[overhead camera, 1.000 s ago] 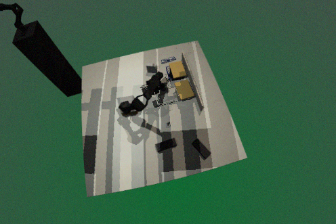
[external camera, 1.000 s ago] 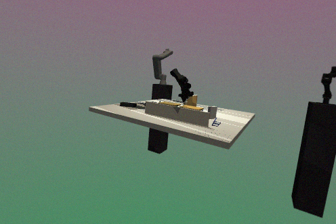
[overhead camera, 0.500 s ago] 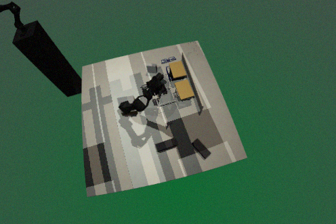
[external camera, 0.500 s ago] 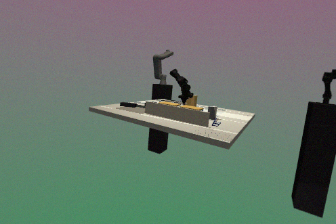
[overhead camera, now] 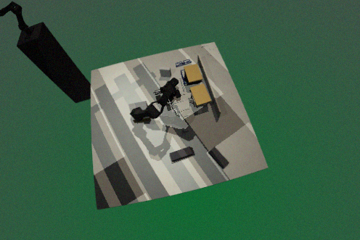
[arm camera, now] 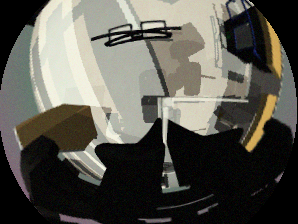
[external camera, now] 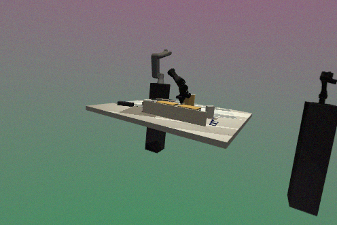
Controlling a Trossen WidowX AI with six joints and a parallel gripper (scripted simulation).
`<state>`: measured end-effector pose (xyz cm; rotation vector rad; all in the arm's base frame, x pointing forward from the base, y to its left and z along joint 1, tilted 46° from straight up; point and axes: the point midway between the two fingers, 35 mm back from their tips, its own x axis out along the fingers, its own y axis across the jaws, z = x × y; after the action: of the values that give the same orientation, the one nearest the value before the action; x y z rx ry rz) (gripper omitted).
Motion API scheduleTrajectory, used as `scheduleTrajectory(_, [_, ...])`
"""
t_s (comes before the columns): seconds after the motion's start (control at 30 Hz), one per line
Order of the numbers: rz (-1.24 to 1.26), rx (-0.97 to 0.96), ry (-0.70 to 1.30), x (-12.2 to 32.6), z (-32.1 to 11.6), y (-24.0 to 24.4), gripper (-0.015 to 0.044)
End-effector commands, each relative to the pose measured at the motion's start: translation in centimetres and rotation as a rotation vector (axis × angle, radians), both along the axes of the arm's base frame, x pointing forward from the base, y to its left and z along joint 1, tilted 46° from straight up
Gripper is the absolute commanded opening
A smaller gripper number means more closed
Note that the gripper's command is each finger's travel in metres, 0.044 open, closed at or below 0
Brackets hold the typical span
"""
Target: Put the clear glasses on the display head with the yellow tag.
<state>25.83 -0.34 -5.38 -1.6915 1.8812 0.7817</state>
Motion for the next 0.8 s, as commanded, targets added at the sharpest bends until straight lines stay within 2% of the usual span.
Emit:
scheduleTrajectory(0.0, [0.006,0.000,-0.004,0.7,0.0,-0.1,0.0000])
scheduleTrajectory(0.77, [0.012,0.008,-0.012,3.0,-0.3,-0.3,0.0000])
